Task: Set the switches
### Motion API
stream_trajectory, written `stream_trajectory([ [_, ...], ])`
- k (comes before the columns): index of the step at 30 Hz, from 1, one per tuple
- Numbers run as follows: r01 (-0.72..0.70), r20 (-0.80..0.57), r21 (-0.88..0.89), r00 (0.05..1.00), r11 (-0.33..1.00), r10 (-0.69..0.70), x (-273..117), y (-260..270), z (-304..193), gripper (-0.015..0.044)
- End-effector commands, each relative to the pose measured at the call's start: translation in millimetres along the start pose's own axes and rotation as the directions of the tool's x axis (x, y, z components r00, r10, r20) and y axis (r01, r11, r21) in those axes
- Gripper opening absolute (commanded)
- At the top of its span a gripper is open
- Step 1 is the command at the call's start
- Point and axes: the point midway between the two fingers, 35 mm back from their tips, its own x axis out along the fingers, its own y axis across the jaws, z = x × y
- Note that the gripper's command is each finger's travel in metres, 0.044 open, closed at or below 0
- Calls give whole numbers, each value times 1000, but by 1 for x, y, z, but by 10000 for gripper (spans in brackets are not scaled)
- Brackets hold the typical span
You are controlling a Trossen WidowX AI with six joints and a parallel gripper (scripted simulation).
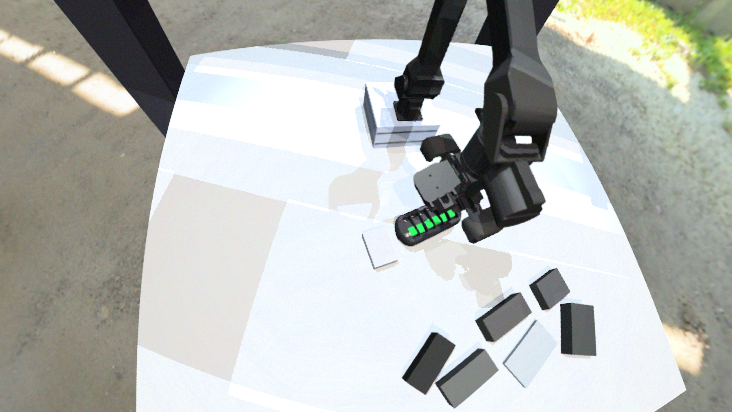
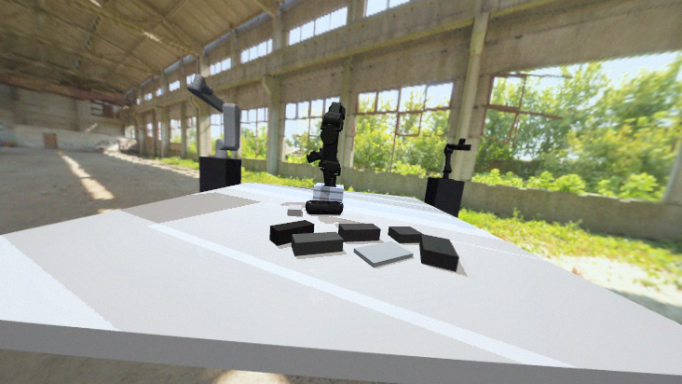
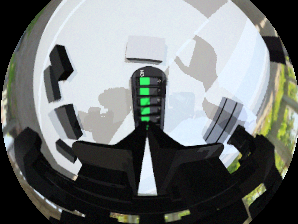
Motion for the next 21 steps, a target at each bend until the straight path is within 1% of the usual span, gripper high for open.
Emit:
stream_trajectory([
  [1, -3, 1, -2, 1000, 1000, 3, -1, 1, 0, 0],
  [3, -3, 1, -2, 1000, 1000, 3, -1, 1, 0, 0],
  [19, 0, 0, 0, 1000, 1000, 0, 0, 0, 0, 420],
  [20, 0, 0, 0, 1000, 1000, 0, 0, 0, 0, 440],
  [21, 0, 0, 0, 1000, 1000, 0, 0, 0, 0, 440],
])
